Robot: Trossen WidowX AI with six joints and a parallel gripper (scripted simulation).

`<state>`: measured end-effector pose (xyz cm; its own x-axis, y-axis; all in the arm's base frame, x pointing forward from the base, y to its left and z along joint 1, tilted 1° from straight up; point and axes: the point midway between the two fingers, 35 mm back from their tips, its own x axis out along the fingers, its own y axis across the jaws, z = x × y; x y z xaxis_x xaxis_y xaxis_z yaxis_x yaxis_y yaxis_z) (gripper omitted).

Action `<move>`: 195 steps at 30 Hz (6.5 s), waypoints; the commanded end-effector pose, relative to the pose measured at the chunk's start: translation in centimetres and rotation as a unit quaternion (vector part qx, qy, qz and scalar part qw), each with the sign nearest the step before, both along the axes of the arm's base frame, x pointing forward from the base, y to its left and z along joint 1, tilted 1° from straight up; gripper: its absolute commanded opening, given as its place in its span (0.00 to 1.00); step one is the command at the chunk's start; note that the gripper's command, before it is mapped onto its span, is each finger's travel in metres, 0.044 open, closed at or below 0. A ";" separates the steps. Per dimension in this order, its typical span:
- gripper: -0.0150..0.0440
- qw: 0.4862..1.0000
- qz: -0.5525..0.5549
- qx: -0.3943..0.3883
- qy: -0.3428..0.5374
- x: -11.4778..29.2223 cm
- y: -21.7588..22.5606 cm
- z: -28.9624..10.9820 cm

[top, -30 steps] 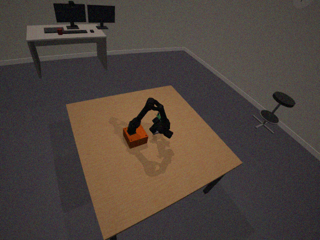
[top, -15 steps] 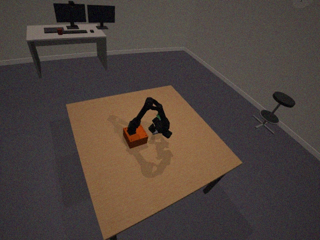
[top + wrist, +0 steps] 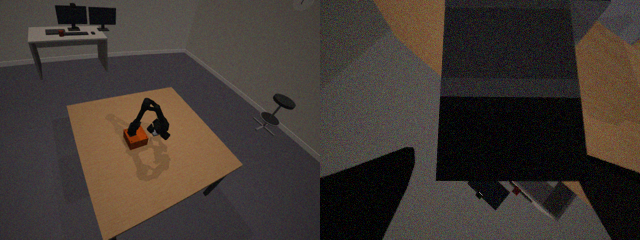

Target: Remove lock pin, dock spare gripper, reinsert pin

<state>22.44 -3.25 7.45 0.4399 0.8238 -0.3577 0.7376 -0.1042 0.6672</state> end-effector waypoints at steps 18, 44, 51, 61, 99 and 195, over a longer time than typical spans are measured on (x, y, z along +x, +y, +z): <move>1.00 1.000 -0.005 0.007 0.006 -2.5 0.2 3.3; 1.00 1.000 -0.019 0.006 0.019 -2.5 0.5 7.2; 0.69 0.999 -0.026 -0.028 0.039 -1.6 4.5 6.3; 0.56 1.000 -0.021 0.012 0.017 -1.4 11.0 8.0; 0.56 0.301 0.761 -0.468 -0.333 16.1 11.9 3.6; 0.25 0.126 0.846 -0.394 -0.338 18.1 12.1 -10.4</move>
